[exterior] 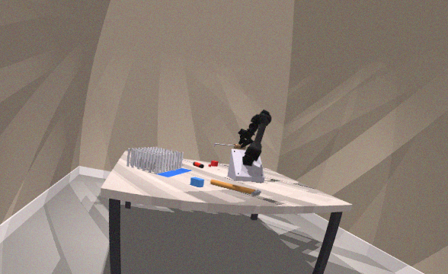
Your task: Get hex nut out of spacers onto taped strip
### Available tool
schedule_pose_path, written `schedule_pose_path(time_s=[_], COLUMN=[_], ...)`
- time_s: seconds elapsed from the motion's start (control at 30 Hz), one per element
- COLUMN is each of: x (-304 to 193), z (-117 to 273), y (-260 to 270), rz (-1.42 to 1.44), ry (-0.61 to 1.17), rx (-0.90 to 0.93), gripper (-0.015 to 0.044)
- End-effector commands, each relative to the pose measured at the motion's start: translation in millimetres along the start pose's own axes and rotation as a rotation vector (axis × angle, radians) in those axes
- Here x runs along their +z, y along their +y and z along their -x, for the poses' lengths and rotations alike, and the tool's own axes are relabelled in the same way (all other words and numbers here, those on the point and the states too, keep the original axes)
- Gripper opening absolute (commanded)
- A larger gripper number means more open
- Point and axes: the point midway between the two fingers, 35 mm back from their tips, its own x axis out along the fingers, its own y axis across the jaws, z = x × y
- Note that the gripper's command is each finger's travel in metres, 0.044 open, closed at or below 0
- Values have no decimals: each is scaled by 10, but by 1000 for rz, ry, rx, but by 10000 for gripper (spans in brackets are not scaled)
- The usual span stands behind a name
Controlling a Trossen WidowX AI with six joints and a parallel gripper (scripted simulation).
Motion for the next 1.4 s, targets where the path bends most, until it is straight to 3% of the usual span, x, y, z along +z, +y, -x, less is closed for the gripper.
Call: schedule_pose_path(time_s=[0.0,1.37], x=[-46,-322], z=[-26,-473], y=[-2,89], rz=[7,6], ry=[-1,1], rx=[-3,-4], gripper=[0,0])
